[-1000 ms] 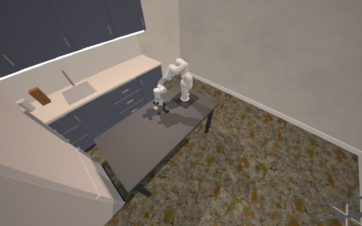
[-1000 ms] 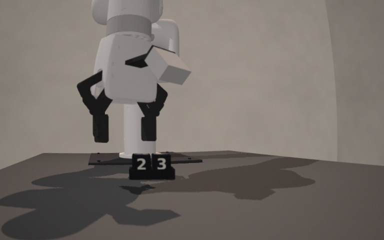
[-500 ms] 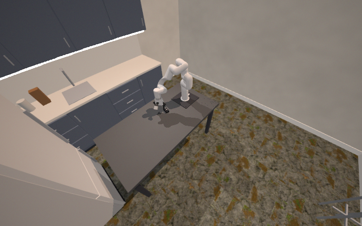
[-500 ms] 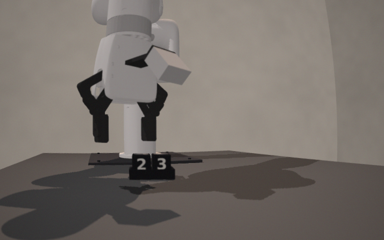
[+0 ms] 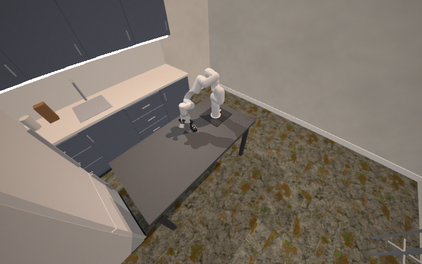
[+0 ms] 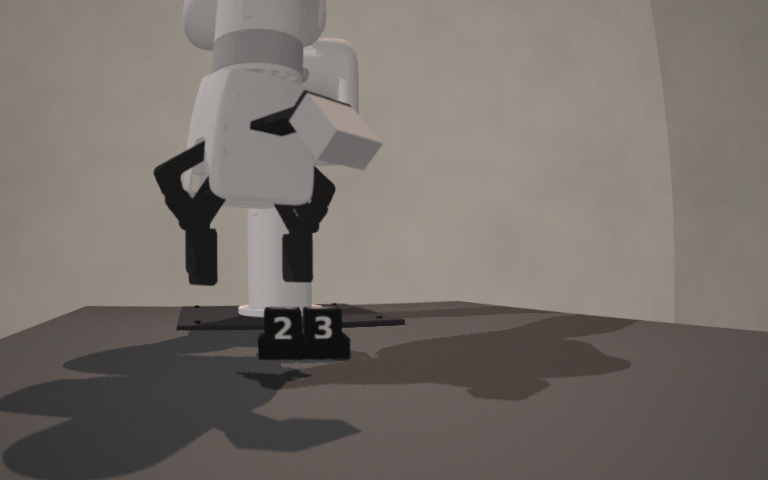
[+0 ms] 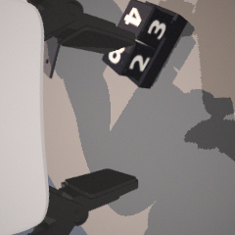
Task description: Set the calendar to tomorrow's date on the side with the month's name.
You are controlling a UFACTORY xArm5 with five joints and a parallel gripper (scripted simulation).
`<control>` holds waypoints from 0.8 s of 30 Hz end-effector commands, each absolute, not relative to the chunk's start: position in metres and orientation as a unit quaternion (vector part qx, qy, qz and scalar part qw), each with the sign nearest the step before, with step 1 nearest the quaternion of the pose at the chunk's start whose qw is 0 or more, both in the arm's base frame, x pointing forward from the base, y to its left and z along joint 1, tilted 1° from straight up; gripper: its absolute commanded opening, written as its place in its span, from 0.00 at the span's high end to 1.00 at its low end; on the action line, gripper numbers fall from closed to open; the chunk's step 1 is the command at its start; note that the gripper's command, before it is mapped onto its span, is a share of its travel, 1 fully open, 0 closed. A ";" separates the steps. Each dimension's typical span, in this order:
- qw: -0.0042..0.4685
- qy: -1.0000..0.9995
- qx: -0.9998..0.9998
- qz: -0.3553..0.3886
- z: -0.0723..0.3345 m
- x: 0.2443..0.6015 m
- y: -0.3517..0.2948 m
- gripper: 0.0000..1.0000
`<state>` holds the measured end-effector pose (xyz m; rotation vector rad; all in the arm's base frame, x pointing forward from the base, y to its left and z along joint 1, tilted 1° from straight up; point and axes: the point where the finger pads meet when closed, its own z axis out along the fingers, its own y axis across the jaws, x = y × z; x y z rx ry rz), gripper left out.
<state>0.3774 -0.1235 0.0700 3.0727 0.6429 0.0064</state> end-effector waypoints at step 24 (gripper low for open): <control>0.002 0.075 0.997 0.004 0.071 0.367 -0.125 0.00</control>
